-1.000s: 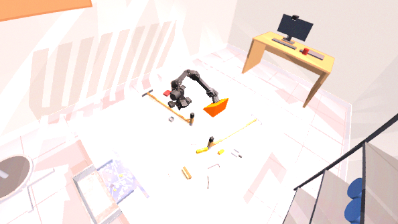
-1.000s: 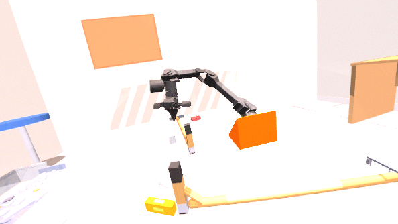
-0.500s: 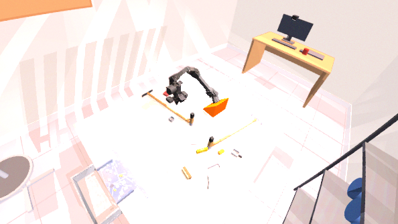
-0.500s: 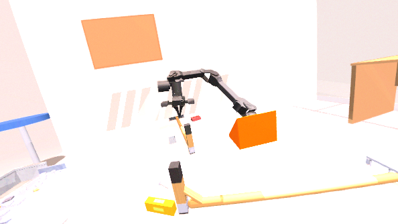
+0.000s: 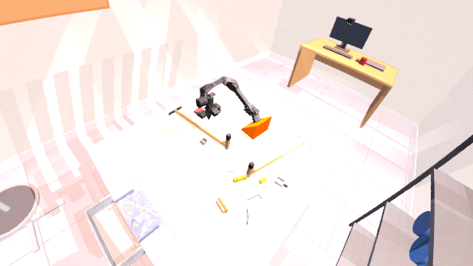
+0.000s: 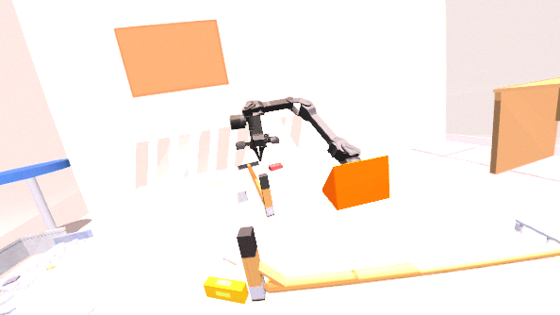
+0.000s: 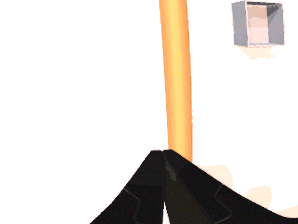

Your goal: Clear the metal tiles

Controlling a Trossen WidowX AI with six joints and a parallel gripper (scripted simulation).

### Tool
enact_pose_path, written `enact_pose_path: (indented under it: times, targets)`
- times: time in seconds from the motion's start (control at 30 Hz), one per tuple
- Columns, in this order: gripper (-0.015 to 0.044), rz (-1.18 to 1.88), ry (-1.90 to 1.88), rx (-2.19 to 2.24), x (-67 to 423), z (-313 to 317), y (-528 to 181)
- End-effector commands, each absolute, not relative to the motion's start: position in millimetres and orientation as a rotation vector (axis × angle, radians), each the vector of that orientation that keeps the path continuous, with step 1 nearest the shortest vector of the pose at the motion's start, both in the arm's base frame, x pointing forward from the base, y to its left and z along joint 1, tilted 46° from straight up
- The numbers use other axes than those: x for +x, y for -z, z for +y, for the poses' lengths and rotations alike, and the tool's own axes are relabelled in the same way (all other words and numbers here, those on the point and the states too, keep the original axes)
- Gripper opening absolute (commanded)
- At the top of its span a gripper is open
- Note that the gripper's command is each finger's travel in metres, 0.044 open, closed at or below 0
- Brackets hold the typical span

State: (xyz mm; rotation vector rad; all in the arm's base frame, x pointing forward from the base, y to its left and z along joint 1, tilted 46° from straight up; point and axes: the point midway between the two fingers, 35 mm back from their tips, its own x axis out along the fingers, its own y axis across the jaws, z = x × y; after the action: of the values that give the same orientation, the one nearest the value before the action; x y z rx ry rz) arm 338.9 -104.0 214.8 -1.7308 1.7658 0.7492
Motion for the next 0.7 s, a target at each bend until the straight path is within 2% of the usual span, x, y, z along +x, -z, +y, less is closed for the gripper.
enact_pose_path:
  times: [0.0,0.2,0.67]
  targets:
    - [0.0,1.794,-0.786,-1.753,324.3,-119.1,-228.5]
    - [0.0,1.818,-0.827,-1.765,310.3,-132.4,-239.8]
    - [0.0,1.815,-0.829,-1.763,312.6,-147.7,-224.6]
